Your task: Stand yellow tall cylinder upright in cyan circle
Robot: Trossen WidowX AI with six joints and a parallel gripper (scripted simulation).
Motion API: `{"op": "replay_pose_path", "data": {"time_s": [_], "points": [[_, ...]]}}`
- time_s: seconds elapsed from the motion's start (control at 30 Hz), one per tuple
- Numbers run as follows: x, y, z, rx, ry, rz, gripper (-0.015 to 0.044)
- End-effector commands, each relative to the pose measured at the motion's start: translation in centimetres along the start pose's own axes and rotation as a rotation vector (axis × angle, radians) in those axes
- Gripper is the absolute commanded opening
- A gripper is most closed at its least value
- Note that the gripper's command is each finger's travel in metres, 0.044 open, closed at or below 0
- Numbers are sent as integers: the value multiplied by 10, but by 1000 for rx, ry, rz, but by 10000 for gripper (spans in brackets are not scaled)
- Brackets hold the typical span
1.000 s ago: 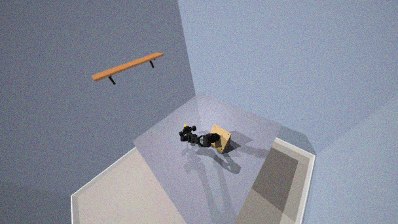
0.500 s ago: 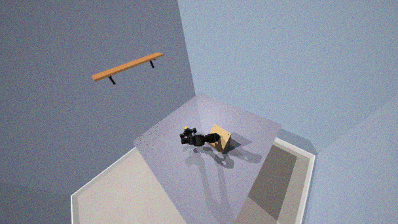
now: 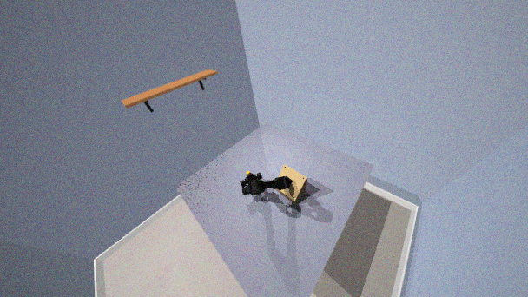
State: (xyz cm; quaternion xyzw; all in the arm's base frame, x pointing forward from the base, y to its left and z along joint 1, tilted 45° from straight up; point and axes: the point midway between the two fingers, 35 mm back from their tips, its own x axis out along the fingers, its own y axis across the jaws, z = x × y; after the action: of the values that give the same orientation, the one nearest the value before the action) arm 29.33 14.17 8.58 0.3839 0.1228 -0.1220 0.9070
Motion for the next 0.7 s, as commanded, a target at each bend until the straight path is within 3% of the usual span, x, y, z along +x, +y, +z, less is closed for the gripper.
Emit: {"op": "replay_pose_path", "data": {"time_s": [0.0, 0.5, 0.67], "points": [[0, 0, -7, 6, -5, 0, 105], [-1, 1, -20, 1, 1, -1, 105], [-1, 1, -20, 1, 1, -1, 236]]}}
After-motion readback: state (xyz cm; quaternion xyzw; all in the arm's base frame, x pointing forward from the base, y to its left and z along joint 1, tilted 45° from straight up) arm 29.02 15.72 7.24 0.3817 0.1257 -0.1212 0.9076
